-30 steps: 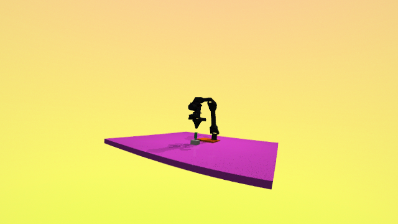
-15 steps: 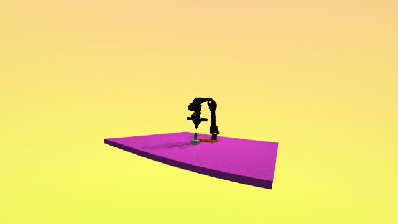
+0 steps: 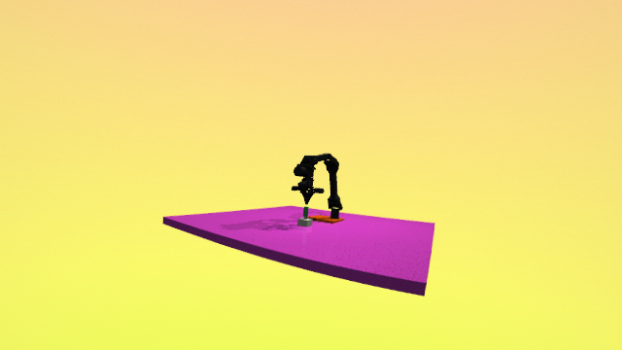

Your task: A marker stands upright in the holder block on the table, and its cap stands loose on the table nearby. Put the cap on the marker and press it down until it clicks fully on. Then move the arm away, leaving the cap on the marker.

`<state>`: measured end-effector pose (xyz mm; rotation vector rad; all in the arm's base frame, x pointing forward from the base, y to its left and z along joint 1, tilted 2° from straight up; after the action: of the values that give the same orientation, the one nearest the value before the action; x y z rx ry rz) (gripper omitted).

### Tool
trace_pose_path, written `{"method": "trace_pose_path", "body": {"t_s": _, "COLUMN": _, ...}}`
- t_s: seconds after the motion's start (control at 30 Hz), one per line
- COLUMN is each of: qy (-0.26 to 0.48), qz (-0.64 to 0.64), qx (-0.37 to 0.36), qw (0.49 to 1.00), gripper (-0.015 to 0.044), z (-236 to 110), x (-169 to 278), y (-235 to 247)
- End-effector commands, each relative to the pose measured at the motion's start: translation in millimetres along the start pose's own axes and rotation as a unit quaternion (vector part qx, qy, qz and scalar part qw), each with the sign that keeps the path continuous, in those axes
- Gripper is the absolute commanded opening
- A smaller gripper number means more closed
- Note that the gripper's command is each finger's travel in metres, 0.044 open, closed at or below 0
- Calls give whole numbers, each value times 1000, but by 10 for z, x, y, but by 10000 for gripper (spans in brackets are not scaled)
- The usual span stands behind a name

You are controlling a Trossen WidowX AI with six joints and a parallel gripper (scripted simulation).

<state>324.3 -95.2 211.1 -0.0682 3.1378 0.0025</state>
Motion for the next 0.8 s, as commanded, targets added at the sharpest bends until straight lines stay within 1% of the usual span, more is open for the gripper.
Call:
{"method": "trace_pose_path", "body": {"t_s": 0.0, "qy": 1, "qz": -3, "qx": 1, "qw": 1000, "gripper": 0, "z": 69, "x": 4, "y": 1}}
{"method": "trace_pose_path", "body": {"t_s": 0.33, "qy": 1, "qz": -3, "qx": 1, "qw": 1000, "gripper": 0, "z": 214, "x": 2, "y": 0}}
{"method": "trace_pose_path", "body": {"t_s": 0.6, "qy": -2, "qz": 0, "qx": 1, "qw": 1000, "gripper": 0, "z": 172, "x": -7, "y": -3}}
{"method": "trace_pose_path", "body": {"t_s": 0.67, "qy": -4, "qz": 0, "qx": 1, "qw": 1000, "gripper": 0, "z": 101, "x": -14, "y": -5}}
{"method": "trace_pose_path", "body": {"t_s": 0.77, "qy": -11, "qz": 0, "qx": 4, "qw": 1000, "gripper": 0, "z": -220, "x": -24, "y": -8}}
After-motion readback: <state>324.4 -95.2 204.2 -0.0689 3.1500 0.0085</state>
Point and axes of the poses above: the point midway between the two fingers, 35 mm back from their tips, its own z axis out along the fingers, its own y axis across the jaws, x = y × z, the point moved 7 cm from there along -z, back along the fingers, and after that the axes turned 12 degrees about -z, right-handed, at the moved point
